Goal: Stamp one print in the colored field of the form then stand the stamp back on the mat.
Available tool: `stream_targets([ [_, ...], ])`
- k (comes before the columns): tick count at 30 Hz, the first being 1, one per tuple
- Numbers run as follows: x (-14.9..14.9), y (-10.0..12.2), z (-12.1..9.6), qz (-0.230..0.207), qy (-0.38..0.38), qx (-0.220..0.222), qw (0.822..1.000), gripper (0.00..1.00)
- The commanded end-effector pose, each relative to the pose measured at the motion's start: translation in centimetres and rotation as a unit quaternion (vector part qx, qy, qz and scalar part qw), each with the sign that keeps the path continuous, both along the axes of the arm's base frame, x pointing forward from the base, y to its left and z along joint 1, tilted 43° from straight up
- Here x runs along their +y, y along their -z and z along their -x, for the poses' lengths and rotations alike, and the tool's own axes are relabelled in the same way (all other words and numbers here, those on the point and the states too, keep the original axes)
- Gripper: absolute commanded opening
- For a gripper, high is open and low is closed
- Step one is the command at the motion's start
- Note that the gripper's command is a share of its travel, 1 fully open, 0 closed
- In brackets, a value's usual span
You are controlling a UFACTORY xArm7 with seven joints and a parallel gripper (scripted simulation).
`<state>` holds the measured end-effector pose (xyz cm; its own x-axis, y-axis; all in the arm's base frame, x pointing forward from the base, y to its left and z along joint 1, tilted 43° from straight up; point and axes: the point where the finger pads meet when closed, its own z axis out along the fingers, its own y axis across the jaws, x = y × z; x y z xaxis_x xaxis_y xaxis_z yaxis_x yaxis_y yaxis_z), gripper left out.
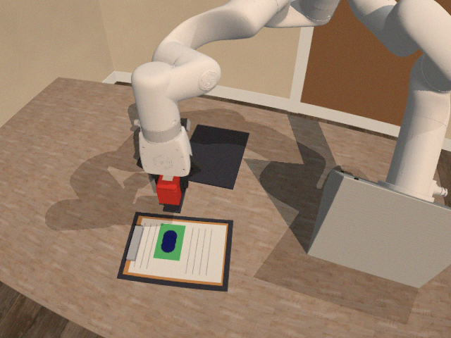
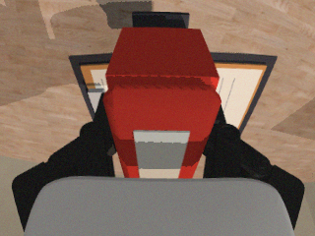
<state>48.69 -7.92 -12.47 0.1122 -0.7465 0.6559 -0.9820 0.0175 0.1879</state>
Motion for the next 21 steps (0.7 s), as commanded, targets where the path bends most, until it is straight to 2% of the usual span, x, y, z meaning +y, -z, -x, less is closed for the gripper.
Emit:
stream_targets([
  [1,-4.7,-4.9,0.8,-0.002,0.002,-0.01,1.0,0.28],
  [3,-7.2,-7.0,1.5,0.003,0.006,-0.01,1.0,0.28],
  [5,-7.2,-7.0,1.5,0.003,0.006,-0.01,1.0,0.28],
  [6,-10.6,-10.2,2.5,0.004,0.006,-0.01,1.0,0.28],
  [9,-12.6,-12.2,3.2,0.004,0.007,-0.01,1.0,0.28],
  [11,-14.6,-14.3,3.8,0.004,0.007,-0.01,1.0,0.28],
  [21,-16.3,-16.5,4.1,0.002,0.007,-0.009,1.0,0.28],
])
